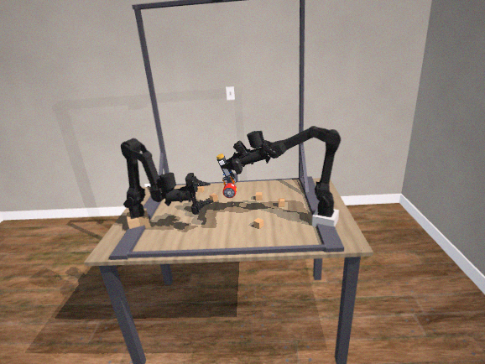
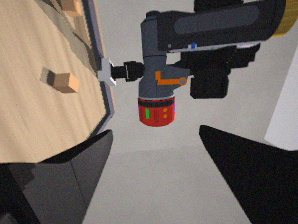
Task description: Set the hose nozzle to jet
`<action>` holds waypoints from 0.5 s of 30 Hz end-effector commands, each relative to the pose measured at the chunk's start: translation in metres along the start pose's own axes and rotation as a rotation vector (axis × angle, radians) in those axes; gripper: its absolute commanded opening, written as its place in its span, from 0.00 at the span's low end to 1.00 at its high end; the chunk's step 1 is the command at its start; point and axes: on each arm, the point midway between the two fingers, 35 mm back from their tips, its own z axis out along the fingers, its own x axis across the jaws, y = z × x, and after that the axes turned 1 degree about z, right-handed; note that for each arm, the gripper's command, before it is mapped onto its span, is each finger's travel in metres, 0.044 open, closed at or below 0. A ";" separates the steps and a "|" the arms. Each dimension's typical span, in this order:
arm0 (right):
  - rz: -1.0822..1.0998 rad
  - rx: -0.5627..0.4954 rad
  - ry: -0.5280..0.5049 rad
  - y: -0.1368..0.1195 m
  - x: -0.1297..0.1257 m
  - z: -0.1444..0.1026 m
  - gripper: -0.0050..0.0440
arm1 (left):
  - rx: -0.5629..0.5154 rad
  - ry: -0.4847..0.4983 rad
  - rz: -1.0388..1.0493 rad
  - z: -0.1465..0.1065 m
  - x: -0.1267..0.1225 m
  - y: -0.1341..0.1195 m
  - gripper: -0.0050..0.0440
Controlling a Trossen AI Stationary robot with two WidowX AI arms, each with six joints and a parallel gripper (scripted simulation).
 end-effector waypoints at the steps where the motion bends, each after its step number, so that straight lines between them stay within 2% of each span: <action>1: -0.003 0.003 -0.017 -0.001 -0.006 0.010 0.93 | -0.049 0.003 0.003 -0.006 0.001 0.018 0.45; 15: -0.006 0.005 -0.022 -0.001 -0.009 0.031 0.93 | -0.049 0.003 0.003 -0.006 0.001 0.018 0.45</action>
